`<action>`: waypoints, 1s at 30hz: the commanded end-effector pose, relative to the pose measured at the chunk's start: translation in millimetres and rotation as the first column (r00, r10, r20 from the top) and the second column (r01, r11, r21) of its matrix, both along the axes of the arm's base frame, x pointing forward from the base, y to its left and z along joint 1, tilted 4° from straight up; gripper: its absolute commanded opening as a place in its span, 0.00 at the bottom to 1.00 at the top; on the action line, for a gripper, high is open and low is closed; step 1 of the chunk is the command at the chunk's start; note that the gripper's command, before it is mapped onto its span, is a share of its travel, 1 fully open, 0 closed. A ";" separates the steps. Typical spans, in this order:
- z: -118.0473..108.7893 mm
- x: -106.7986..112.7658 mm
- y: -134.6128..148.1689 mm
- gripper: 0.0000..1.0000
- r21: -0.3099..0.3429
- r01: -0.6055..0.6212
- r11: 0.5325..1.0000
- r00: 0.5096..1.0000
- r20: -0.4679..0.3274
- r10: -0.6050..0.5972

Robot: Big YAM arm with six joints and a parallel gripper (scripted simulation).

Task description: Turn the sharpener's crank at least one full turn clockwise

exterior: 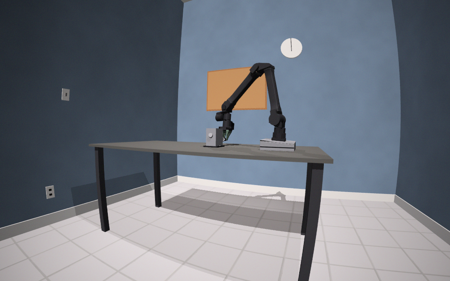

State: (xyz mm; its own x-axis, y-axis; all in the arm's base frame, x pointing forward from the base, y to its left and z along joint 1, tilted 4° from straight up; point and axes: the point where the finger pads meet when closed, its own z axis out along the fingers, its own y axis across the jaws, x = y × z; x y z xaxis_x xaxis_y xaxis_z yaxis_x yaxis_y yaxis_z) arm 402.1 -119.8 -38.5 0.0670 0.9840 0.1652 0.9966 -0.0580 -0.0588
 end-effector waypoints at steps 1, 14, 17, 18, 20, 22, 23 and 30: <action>14.0 -8.4 -4.0 0.15 -0.004 0.002 1.000 1.000 0.002 -0.002; 29.5 -13.0 -2.2 0.15 -0.002 0.001 1.000 1.000 0.002 -0.001; 33.9 -13.2 -1.6 0.15 -0.002 0.000 1.000 1.000 0.002 0.000; 36.7 -11.0 -2.2 0.15 -0.004 0.000 1.000 1.000 0.007 0.000; 45.8 -0.5 -5.8 0.15 -0.011 0.000 1.000 1.000 0.028 0.001; 55.5 10.4 -9.2 0.15 -0.019 -0.001 1.000 0.999 0.050 0.002; 57.1 10.7 -8.9 0.15 -0.019 -0.002 1.000 0.999 0.050 0.003; 64.8 12.9 -7.7 0.15 -0.018 0.000 1.000 0.999 0.051 0.001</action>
State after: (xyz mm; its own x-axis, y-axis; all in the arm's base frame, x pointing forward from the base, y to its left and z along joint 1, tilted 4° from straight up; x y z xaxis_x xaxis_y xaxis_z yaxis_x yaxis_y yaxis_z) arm 390.6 -119.9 -4.0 0.0699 0.9840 0.1640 0.9957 -0.0588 -0.0717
